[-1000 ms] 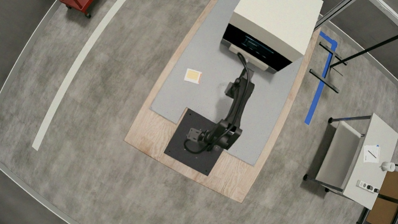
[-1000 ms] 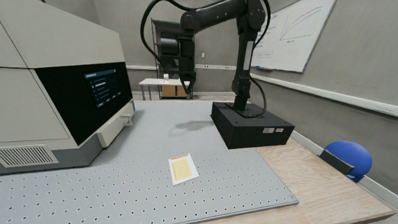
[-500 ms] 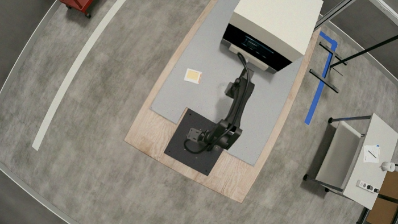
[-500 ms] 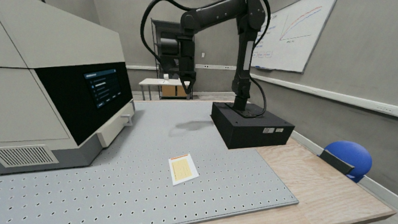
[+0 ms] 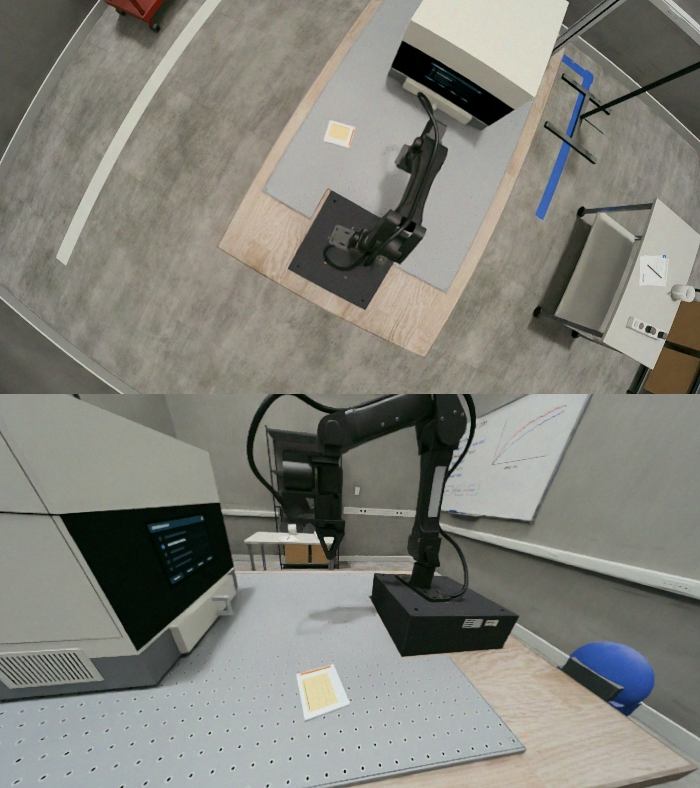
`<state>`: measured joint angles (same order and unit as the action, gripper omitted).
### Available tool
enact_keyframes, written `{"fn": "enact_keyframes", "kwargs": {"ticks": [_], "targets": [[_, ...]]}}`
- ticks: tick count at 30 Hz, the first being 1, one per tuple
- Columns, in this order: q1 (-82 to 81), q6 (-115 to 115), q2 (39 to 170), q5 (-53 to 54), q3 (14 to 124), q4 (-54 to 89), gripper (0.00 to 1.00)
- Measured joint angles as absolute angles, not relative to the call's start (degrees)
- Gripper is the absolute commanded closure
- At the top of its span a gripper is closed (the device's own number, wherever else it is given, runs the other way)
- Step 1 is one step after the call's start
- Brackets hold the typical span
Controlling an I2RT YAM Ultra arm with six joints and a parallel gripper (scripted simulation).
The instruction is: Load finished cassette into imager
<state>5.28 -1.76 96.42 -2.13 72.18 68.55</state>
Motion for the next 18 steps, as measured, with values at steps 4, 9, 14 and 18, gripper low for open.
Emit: {"fn": "enact_keyframes", "kwargs": {"ticks": [4, 9, 14, 18], "targets": [[5.28, -1.76, 96.42, -2.13, 72.18, 68.55, 0.65], [5.28, -1.76, 95.74, -2.13, 70.46, 66.57, 0.65], [5.28, -1.63, 92.97, -2.31, 64.34, 59.16, 0.65], [5.28, -1.39, 90.87, -2.46, 60.12, 52.1, 0.65]]}}
